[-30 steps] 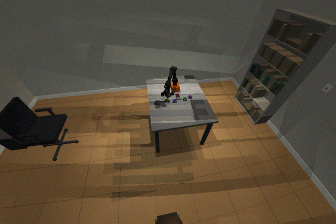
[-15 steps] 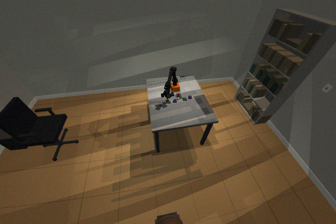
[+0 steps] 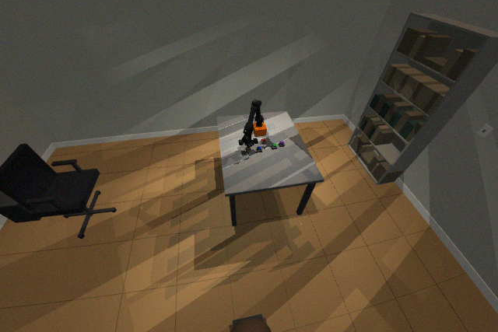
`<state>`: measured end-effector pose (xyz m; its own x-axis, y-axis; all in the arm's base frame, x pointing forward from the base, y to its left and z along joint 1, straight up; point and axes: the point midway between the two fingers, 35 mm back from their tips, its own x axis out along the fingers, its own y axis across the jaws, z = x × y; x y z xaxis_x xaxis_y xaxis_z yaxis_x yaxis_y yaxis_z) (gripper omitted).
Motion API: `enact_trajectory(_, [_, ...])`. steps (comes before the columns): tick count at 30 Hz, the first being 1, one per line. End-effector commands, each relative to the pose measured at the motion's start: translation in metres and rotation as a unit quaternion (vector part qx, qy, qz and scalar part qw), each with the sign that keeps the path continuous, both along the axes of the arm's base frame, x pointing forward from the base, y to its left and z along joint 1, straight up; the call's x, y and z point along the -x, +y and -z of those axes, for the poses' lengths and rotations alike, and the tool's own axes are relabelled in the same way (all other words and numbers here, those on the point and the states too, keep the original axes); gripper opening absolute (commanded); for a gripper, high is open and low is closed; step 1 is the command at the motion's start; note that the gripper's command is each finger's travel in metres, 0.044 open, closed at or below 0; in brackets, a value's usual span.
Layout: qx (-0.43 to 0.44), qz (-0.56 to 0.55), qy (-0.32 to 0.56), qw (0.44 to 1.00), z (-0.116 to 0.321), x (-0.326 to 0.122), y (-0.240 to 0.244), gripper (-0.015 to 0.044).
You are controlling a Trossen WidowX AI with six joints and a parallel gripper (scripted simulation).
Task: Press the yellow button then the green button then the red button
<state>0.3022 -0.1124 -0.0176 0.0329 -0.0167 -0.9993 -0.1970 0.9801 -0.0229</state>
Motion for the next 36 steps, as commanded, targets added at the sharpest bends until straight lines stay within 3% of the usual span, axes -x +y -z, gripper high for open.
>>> enact_trajectory(1, [-0.003, -0.002, 0.002, 1.000, 0.003, 0.001, 0.001, 0.0020])
enact_trajectory(12, [-0.003, -0.002, 0.002, 1.000, 0.003, 0.001, 0.001, 0.0020])
enact_trajectory(16, [-0.002, -0.002, 0.002, 1.000, -0.029, 0.001, 0.001, 0.0020])
enact_trajectory(22, [-0.003, -0.002, 0.002, 1.000, -0.035, 0.001, 0.001, 0.0020])
enact_trajectory(26, [-0.002, -0.002, 0.002, 1.000, -0.090, 0.002, 0.002, 0.0020])
enact_trajectory(33, [-0.003, -0.002, 0.002, 1.000, -0.094, 0.002, 0.004, 0.0020])
enact_trajectory(36, [-0.004, -0.002, 0.002, 1.000, -0.094, -0.006, 0.039, 0.0020])
